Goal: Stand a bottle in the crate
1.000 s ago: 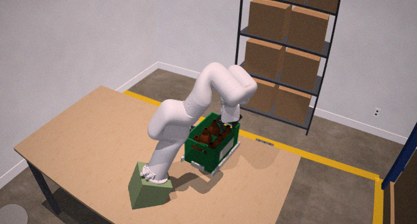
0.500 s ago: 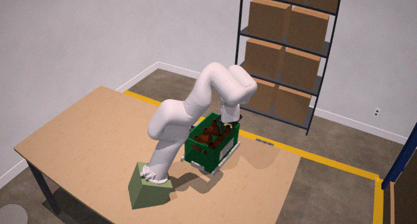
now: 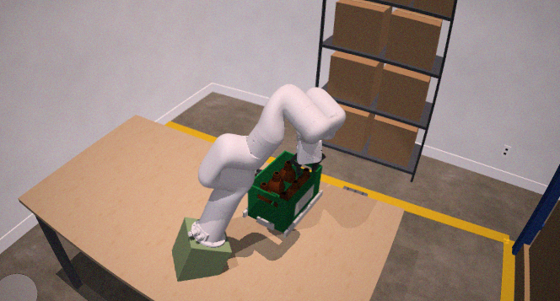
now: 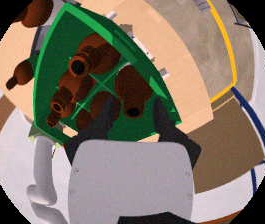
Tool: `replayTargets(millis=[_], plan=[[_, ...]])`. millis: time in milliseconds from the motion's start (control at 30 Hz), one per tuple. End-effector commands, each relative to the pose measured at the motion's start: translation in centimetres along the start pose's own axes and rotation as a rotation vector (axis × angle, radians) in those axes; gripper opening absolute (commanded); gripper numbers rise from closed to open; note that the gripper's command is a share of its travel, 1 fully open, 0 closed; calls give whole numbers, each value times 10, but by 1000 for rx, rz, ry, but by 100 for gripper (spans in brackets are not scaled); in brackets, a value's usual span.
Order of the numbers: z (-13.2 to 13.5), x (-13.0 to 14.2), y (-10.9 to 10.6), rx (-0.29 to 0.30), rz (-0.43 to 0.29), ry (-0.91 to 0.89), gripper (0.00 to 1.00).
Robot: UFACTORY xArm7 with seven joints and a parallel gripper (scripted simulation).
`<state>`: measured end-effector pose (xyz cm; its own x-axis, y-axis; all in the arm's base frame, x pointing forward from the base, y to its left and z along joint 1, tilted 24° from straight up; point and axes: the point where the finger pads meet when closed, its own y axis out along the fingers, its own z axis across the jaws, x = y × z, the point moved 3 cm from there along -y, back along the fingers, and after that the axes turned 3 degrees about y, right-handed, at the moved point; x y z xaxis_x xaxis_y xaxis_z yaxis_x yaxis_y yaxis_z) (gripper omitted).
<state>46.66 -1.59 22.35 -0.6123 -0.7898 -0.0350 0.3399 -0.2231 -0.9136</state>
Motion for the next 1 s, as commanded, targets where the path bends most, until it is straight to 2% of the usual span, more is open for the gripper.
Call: replayTargets(millis=[0,467,967], plan=[[1,-1,-4,2,2,0,65],[1,-1,-25,2,2,0,65],[0,-1,-63,2,2,0,65]])
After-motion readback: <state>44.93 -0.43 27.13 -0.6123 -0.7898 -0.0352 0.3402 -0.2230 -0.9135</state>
